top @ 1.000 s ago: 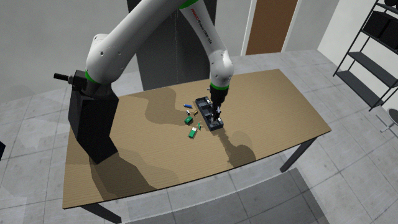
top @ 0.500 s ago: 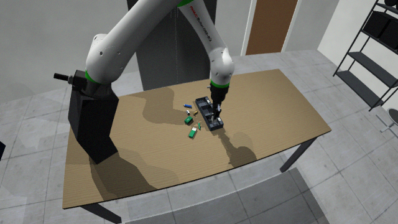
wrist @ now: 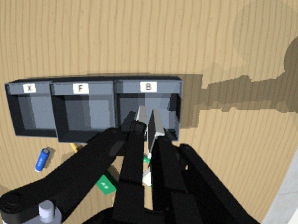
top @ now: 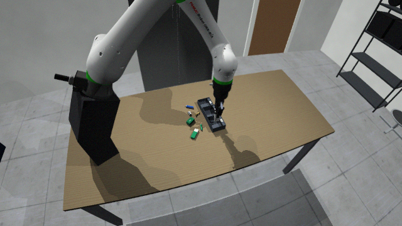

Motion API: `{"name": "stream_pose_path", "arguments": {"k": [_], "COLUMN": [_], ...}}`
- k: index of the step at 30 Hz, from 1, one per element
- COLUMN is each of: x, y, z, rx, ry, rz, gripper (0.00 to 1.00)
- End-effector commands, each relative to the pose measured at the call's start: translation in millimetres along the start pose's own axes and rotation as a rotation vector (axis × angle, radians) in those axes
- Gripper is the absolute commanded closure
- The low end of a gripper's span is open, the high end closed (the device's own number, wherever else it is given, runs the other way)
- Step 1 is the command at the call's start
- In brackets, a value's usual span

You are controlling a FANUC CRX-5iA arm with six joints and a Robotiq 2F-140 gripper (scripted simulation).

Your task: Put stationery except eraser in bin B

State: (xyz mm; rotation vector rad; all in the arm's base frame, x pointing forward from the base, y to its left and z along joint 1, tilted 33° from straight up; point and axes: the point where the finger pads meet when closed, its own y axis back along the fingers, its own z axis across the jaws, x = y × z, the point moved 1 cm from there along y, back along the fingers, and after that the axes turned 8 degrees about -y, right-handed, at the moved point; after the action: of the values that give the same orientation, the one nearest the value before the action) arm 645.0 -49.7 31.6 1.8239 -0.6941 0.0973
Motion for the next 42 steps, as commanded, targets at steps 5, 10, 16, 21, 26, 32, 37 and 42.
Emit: {"name": "stream_pose_path", "arguments": {"k": [5, 10, 16, 21, 26, 32, 37, 42], "x": [0, 0, -10, -18, -28, -34, -34, -34], "y": [24, 24, 24, 24, 24, 24, 18, 5], "z": [0, 0, -23, -41, -64, -77, -77, -77], "rx": [0.000, 0.000, 0.000, 0.000, 0.000, 0.000, 0.000, 0.000], "ry": [0.000, 0.000, 0.000, 0.000, 0.000, 0.000, 0.000, 0.000], "rz": [0.000, 0.000, 0.000, 0.000, 0.000, 0.000, 0.000, 0.000], "gripper": [0.95, 0.95, 0.95, 0.95, 0.95, 0.95, 0.95, 0.95]}}
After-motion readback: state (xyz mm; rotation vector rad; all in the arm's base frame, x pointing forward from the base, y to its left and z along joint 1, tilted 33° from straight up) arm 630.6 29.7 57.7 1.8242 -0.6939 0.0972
